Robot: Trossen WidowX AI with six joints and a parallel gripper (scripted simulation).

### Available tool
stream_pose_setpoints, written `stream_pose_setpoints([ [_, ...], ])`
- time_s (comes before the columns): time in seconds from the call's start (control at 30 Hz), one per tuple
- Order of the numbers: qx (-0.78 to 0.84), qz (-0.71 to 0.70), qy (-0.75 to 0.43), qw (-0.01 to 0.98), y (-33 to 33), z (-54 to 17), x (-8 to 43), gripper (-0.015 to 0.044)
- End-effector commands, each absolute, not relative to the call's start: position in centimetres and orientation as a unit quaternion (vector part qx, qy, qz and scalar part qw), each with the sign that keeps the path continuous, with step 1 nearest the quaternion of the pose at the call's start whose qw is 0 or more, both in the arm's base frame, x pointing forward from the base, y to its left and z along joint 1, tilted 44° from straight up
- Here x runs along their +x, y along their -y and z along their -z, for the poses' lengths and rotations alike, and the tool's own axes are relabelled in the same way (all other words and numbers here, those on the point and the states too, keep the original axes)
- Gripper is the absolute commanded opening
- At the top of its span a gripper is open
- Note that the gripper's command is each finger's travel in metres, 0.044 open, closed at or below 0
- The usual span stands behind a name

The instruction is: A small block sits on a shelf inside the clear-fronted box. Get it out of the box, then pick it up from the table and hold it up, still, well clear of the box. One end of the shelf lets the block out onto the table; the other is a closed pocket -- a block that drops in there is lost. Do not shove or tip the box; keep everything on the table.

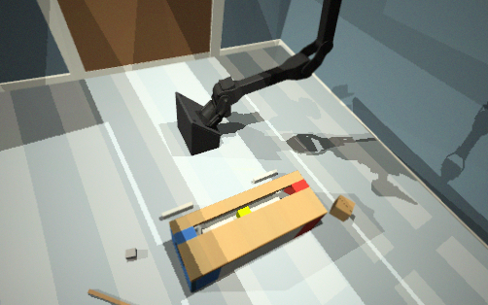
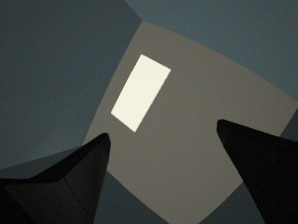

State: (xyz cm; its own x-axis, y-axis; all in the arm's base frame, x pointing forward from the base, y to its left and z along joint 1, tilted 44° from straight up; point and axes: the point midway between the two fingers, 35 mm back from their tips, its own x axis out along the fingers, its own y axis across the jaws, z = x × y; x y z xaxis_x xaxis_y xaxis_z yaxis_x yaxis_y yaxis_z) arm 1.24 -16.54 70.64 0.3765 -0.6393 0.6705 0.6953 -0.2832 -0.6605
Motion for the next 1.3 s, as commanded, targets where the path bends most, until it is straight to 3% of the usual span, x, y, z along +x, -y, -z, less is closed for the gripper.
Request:
stream_pose_setpoints([
  [0.0, -0.527, 0.563, 0.002, 0.636, 21.8, -67.9, -0.6, 0.04],
  [0.47, -0.419, 0.511, -0.115, 0.742, 36.4, -56.4, 0.4, 0.04],
  [0.93, -0.363, 0.335, -0.251, 0.833, 44.3, -40.1, 8.4, 0.04],
  [1.27, -0.329, 0.099, -0.343, 0.874, 43.5, -25.0, 17.3, 0.04],
])
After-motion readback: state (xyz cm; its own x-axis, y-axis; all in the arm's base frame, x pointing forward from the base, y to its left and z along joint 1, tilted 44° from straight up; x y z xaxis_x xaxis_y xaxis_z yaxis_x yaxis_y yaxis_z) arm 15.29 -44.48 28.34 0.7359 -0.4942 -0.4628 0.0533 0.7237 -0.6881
